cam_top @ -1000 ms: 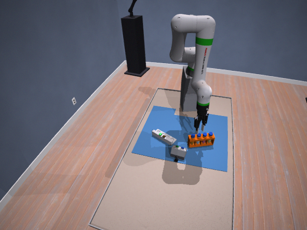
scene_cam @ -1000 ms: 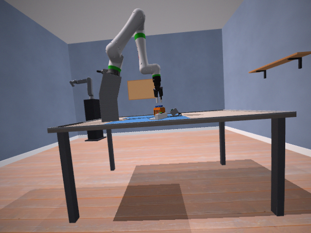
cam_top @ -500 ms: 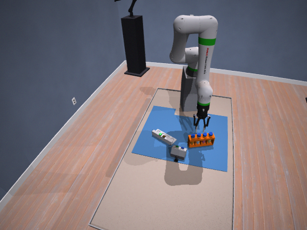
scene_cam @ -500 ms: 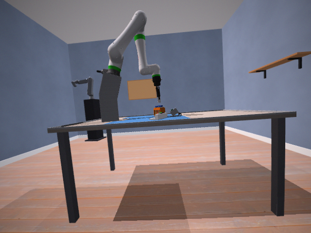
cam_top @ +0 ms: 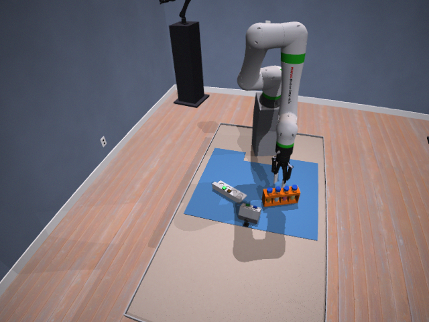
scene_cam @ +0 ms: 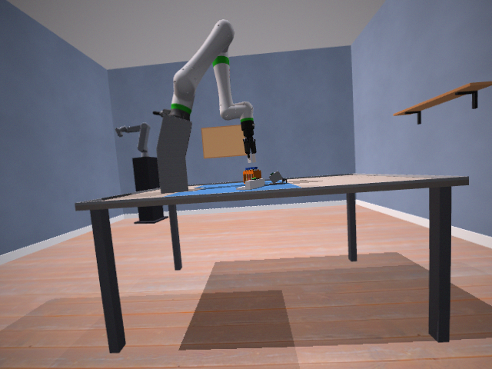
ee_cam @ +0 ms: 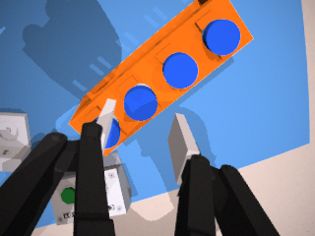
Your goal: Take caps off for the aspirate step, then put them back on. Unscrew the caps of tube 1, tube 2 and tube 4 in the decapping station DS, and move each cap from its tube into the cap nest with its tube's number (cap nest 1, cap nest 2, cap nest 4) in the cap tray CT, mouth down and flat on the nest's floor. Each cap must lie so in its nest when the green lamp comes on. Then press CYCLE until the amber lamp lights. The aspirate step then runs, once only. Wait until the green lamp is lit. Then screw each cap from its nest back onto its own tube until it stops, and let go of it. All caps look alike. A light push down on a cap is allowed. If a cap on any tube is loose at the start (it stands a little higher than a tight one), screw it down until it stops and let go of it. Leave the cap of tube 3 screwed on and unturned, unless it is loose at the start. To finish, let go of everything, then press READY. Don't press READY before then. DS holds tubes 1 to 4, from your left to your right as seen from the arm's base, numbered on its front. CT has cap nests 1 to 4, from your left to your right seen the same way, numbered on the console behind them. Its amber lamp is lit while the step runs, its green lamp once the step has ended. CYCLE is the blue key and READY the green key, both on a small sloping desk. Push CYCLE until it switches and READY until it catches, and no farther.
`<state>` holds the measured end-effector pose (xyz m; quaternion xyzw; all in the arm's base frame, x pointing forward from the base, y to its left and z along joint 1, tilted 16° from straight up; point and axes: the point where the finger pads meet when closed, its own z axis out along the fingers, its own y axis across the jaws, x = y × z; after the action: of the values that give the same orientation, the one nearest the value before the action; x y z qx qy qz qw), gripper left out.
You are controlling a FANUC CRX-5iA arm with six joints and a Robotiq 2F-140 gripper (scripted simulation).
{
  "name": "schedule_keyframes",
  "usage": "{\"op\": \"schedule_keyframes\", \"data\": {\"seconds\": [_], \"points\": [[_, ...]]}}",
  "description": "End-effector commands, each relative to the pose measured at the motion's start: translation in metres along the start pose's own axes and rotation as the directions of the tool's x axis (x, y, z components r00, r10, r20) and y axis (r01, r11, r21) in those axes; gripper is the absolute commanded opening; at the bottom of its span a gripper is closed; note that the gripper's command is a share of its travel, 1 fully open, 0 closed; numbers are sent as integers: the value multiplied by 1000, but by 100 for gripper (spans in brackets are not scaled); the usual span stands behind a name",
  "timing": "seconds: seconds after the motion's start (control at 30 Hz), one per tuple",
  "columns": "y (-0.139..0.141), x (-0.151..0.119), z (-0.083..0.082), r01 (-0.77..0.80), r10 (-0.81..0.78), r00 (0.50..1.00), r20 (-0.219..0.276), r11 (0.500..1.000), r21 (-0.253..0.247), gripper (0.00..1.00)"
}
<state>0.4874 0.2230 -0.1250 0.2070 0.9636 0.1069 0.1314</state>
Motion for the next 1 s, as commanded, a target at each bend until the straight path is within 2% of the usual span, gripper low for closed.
{"op": "schedule_keyframes", "data": {"seconds": [0.0,0.07,0.1,0.37,0.77,0.97], "points": [[0,-1,0,-217,219,975,-28,975,52,35],[0,-1,0,-358,360,933,-18,932,52,35],[0,-1,0,-376,377,926,-19,925,55,35],[0,-1,0,-376,377,926,-19,925,55,35],[-1,1,35,-376,377,926,-19,925,55,35],[-1,1,35,-376,377,926,-19,925,55,35]]}}
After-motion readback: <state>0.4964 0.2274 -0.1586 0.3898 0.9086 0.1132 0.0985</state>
